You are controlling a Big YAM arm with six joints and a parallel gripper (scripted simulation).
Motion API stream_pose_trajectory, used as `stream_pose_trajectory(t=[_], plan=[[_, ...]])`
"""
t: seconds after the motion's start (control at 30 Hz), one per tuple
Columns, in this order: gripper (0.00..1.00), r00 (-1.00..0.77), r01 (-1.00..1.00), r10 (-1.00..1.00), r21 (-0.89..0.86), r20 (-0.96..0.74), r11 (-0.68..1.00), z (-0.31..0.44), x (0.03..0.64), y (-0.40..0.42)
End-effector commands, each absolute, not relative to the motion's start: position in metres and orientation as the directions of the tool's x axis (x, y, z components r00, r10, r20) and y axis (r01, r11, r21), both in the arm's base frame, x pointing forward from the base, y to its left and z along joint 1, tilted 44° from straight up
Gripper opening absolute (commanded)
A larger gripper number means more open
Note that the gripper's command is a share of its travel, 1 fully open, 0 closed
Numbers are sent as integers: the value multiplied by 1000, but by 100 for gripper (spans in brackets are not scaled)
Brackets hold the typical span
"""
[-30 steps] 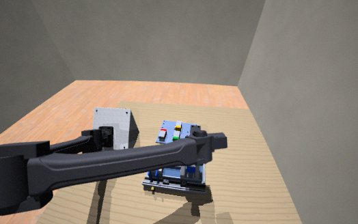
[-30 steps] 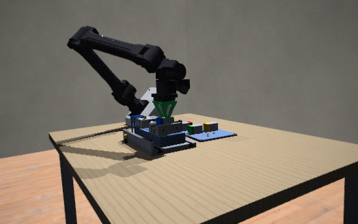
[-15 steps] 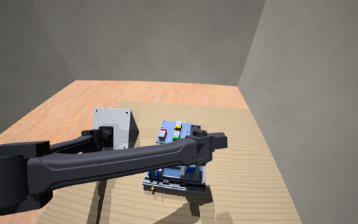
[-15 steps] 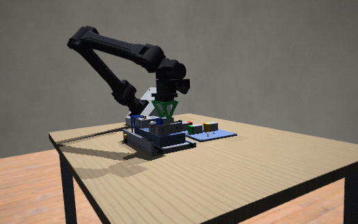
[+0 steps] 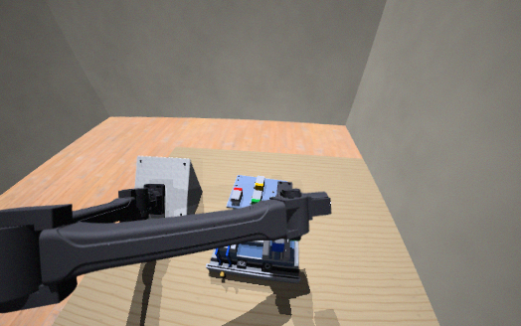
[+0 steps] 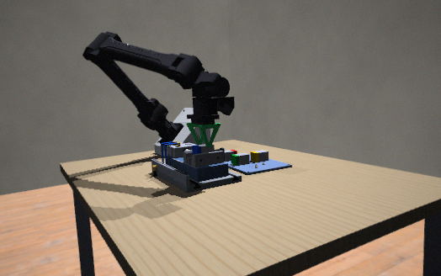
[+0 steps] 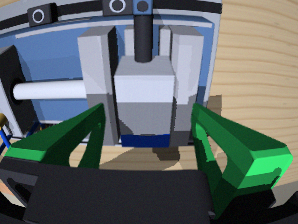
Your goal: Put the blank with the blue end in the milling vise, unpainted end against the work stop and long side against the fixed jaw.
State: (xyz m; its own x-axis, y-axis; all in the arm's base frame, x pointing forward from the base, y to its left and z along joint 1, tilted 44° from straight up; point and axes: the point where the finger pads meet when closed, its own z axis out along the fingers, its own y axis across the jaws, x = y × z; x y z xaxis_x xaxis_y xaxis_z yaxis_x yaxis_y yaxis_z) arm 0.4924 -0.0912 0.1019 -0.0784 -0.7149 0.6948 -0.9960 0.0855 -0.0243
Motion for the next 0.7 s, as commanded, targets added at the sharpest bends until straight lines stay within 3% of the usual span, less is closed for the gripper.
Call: stream_pose_trajectory(t=[0.0,0.67], plan=[[64,-80,-997,-717,-42,692,70,105,506,-86],[64,-80,-997,-718,-44,692,69,107,506,-84]])
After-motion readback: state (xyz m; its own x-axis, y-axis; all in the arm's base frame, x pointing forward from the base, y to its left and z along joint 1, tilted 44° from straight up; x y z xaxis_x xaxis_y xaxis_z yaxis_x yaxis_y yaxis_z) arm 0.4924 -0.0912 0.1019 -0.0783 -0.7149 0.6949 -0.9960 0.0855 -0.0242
